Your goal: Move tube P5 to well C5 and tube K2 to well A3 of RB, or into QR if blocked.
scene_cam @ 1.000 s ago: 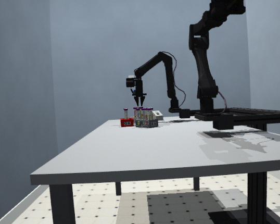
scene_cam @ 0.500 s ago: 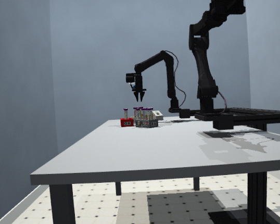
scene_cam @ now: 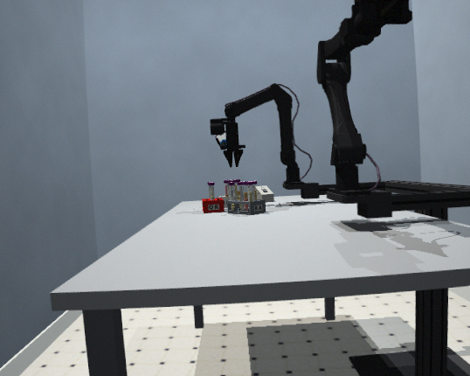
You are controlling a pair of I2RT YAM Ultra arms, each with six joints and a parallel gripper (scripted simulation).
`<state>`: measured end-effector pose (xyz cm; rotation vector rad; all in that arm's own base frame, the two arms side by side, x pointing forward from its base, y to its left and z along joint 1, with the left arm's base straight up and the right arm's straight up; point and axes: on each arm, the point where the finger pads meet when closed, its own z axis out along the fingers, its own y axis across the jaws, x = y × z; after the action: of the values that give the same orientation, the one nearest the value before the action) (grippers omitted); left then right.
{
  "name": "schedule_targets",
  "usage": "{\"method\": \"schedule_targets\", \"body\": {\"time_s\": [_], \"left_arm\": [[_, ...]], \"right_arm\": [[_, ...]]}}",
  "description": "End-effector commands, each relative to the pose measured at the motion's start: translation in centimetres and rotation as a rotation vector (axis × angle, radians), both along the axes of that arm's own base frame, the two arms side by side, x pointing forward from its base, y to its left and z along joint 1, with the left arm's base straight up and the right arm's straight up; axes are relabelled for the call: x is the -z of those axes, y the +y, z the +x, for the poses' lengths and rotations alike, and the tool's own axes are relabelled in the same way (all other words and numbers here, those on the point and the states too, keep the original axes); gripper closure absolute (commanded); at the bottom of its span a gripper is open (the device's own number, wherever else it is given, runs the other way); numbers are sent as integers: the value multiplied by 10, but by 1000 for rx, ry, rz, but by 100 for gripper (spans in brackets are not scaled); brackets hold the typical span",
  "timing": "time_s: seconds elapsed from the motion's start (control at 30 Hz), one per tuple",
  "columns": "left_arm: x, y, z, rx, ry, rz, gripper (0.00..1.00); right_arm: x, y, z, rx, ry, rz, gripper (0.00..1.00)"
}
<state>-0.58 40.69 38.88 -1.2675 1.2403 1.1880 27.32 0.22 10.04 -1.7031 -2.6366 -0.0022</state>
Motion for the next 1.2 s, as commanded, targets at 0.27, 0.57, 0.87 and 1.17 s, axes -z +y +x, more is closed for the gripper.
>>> {"method": "schedule_targets", "body": {"time_s": [0.27, 0.57, 0.87, 1.17], "left_arm": [[-27, -9, -2, 0, 7, 59, 100], [-27, -9, -2, 0, 7, 59, 100], [-27, -9, -2, 0, 7, 59, 100], [-27, -9, -2, 0, 7, 59, 100]], "right_arm": [[-4, 63, 10, -342, 0, -8, 70], [-3, 110, 12, -575, -1, -10, 70], [-10, 115, 16, -855, -24, -8, 70], [-8, 116, 16, -1089, -19, -8, 70]]}}
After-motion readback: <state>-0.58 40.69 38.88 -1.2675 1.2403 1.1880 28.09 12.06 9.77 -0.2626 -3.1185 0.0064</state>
